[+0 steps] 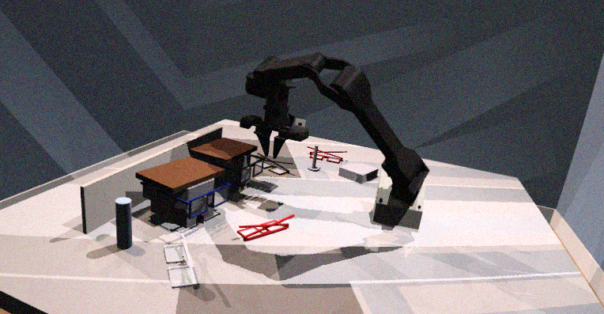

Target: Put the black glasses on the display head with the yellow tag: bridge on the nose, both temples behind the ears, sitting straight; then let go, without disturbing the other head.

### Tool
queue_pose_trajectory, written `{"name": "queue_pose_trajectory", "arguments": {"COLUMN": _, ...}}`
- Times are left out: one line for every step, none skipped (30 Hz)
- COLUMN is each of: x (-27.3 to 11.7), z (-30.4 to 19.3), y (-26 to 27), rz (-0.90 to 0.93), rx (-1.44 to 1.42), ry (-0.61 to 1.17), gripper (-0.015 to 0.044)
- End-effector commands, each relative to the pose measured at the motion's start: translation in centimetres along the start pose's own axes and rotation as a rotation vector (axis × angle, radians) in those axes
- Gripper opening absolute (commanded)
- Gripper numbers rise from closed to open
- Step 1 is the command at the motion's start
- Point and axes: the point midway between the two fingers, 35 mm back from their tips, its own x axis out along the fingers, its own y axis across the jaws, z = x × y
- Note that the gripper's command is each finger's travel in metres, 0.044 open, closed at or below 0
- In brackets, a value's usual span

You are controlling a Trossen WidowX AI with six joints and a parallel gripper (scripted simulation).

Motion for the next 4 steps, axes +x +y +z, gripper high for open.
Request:
{"name": "queue_pose_trajectory", "arguments": {"x": -0.60, "z": 0.09, "y": -1.56, "rz": -0.003, "rx": -0.002, "ry": -0.005, "gripper": 0.0108}}
{"name": "queue_pose_trajectory", "arguments": {"x": -0.81, "z": 0.09, "y": -2.01, "rz": -0.004, "rx": -0.002, "ry": -0.005, "gripper": 0.0108}}
{"name": "queue_pose_trajectory", "arguments": {"x": -0.89, "z": 0.09, "y": -2.18, "rz": -0.004, "rx": -0.002, "ry": -0.005, "gripper": 0.0108}}
{"name": "queue_pose_trajectory", "arguments": {"x": -0.89, "z": 0.09, "y": -2.18, "rz": -0.004, "rx": -0.002, "ry": -0.005, "gripper": 0.0108}}
